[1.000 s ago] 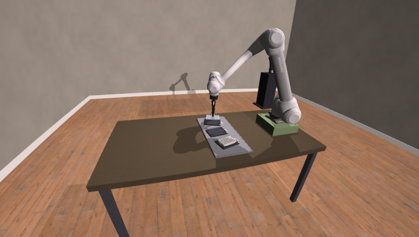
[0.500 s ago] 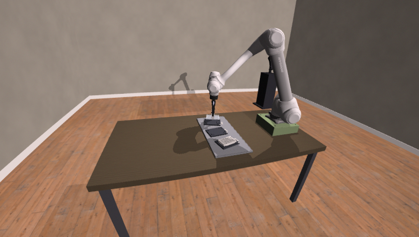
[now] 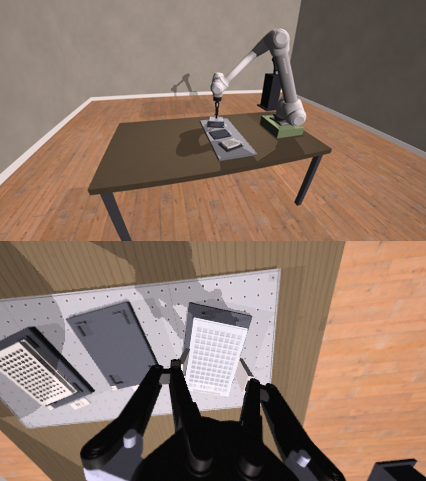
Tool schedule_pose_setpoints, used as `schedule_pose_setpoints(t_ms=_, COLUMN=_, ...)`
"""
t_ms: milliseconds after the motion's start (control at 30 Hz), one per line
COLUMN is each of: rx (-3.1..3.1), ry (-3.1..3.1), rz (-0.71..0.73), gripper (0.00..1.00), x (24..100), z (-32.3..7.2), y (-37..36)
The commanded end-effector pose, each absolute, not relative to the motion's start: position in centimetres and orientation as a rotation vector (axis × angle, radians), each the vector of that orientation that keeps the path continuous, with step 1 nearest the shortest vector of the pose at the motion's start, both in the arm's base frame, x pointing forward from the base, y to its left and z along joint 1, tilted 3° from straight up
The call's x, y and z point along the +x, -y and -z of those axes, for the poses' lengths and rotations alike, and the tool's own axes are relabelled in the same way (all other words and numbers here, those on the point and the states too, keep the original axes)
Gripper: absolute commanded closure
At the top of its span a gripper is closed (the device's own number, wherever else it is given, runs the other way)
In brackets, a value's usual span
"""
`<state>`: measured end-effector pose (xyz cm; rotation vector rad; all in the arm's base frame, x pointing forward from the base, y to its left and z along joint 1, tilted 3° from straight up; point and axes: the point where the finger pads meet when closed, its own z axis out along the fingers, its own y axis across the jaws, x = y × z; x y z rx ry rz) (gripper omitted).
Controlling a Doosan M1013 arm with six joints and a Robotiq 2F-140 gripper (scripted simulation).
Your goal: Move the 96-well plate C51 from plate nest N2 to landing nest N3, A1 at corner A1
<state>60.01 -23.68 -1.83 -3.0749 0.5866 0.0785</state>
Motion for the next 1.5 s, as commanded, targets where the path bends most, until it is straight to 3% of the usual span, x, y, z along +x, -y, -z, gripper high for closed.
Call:
schedule_pose_setpoints(t_ms=0, rx=-3.077, ry=-0.583, rz=-0.076, gripper=1.0, x=60.25, z=1.6, y=23.44)
schedule_pose_setpoints(t_ms=1467, rx=-3.119, ry=0.115, rz=-0.071, gripper=1.0, x=60.37, z=1.59, y=22.75)
